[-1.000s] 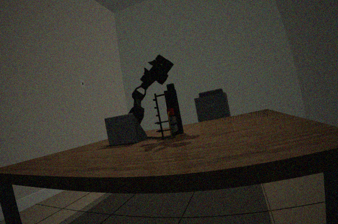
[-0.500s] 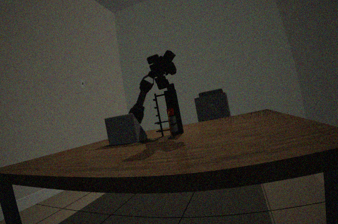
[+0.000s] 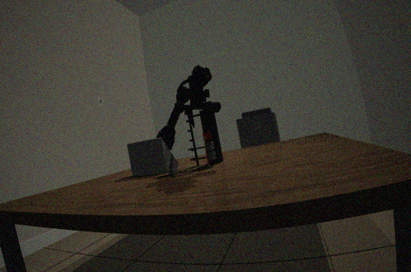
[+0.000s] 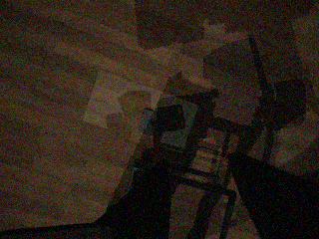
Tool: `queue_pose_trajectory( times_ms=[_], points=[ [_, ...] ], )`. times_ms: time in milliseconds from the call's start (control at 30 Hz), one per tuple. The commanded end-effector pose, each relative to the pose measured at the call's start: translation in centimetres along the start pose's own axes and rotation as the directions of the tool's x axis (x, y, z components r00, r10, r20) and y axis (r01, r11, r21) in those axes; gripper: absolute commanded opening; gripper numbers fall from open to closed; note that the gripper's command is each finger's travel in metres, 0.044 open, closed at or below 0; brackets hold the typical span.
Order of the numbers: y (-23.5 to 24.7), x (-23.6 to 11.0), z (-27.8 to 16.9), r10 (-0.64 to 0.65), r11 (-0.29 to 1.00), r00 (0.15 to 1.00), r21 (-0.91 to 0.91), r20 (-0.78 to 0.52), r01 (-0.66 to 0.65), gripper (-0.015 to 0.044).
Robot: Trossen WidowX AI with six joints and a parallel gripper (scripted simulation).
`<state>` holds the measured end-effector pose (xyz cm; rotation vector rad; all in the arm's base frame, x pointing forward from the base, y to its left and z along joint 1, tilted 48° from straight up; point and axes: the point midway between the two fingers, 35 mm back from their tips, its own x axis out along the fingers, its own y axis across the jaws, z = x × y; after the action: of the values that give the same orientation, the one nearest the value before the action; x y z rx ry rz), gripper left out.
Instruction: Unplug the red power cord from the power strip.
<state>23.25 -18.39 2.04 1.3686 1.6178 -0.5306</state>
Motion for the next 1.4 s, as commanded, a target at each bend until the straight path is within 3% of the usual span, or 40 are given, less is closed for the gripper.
queue_pose_trajectory(
  times_ms=[0,1367],
  points=[
    [1.6,1.8,-0.6,0.156,0.913,0.965,0.402,-0.209,-0.061,0.0160],
    [3.1,0.9,-4.1,0.156,0.913,0.965,0.403,-0.211,-0.060,0.0160]
  ],
)
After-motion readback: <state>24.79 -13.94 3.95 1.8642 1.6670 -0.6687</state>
